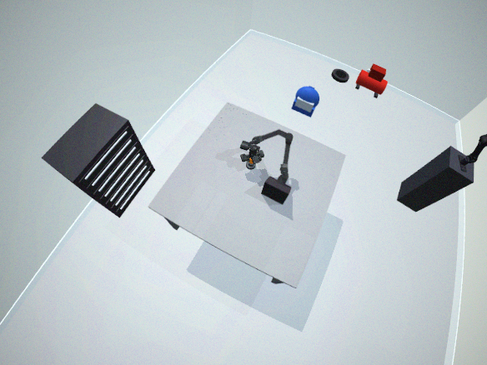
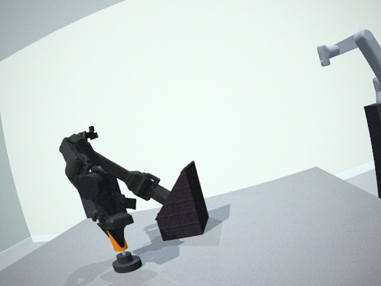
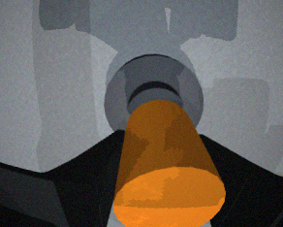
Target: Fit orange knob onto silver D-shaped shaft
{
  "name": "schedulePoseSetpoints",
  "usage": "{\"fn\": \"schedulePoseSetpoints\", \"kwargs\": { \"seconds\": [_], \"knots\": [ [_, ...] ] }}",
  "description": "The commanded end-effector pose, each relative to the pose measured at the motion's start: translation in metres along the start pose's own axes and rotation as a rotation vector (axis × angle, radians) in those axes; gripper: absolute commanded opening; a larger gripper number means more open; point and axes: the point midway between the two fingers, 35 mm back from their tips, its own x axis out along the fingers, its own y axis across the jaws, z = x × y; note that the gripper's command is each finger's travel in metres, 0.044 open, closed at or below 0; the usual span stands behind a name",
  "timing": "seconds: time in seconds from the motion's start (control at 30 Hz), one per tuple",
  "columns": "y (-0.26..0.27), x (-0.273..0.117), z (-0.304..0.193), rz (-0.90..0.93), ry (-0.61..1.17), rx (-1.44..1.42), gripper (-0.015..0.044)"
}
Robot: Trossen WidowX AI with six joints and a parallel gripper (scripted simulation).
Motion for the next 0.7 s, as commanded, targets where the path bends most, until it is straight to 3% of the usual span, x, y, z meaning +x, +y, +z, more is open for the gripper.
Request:
{"fn": "schedulePoseSetpoints", "kwargs": {
  "seconds": [0.0, 0.67],
  "knots": [
    [0.0, 0.0012, 0.0003, 0.001, 0.0, -0.006, 0.0],
    [-0.0006, 0.0021, -0.0003, 0.001, 0.0, -0.018, 0.0]
  ]
}}
